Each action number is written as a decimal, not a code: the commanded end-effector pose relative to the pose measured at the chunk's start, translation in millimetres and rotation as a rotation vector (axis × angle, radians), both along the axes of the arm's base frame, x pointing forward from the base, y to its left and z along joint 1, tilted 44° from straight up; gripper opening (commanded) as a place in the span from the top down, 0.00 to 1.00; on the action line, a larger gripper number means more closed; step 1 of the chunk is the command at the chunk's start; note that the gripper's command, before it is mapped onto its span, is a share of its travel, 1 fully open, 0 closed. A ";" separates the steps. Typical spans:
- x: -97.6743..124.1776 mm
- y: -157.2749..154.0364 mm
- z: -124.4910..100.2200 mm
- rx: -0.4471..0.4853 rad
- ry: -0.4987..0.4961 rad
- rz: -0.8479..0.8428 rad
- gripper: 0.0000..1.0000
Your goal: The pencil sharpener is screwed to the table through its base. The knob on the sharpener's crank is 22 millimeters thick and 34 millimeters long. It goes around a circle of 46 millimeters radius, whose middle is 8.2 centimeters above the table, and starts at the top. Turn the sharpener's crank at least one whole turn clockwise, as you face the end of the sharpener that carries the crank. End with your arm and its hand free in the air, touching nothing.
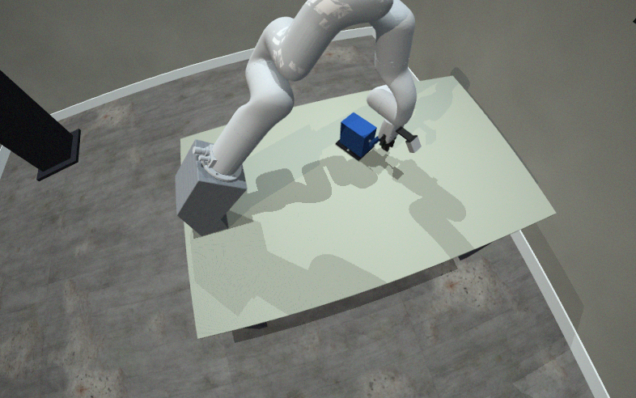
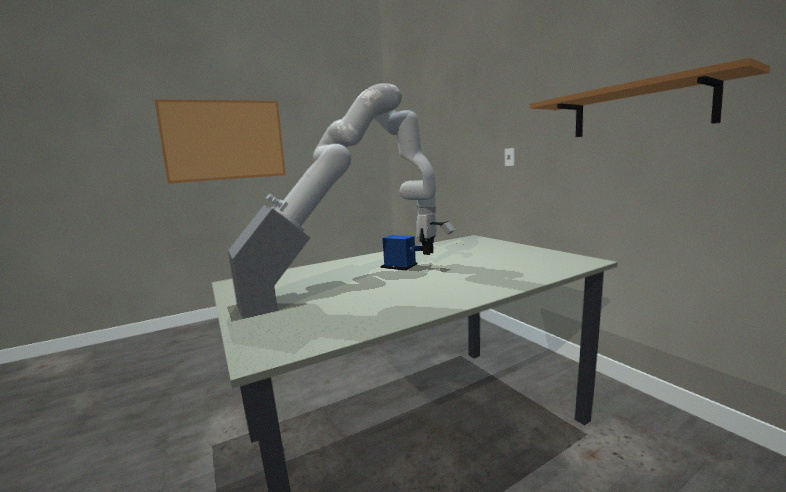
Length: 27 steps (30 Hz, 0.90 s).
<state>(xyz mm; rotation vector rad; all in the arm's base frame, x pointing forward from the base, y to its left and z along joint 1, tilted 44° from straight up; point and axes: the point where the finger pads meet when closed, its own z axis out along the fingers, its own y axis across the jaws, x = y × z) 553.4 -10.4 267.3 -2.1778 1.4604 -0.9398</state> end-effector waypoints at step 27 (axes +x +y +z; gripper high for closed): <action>8.3 -4.2 -16.2 0.000 -0.003 0.000 1.00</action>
